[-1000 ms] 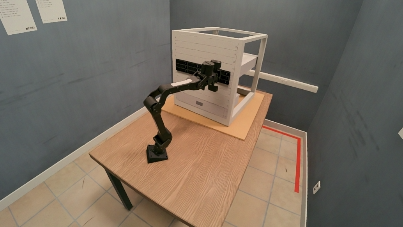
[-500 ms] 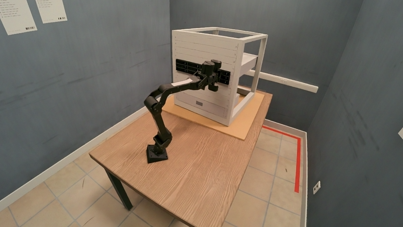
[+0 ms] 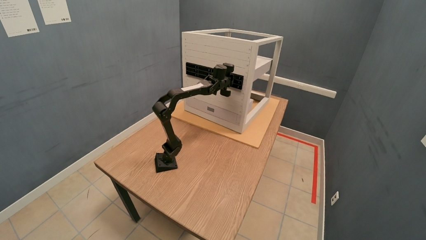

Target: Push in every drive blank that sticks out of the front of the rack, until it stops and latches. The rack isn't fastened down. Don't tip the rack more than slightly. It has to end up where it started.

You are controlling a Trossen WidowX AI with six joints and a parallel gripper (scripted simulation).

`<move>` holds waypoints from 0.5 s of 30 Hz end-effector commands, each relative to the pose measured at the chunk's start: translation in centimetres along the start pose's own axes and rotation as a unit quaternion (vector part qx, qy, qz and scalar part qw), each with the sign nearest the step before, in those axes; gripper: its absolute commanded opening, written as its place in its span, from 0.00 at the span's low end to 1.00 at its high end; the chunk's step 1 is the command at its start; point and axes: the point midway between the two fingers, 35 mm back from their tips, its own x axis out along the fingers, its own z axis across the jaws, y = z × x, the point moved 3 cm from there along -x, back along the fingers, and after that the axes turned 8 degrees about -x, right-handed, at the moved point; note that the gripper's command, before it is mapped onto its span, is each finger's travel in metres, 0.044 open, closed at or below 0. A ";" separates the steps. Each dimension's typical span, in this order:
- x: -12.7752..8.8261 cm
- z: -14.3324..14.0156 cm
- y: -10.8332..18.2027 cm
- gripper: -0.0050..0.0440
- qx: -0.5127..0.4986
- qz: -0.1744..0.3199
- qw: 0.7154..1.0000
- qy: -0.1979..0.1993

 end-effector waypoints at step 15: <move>0.1 -1.1 0.2 0.00 -0.004 0.005 1.000 0.013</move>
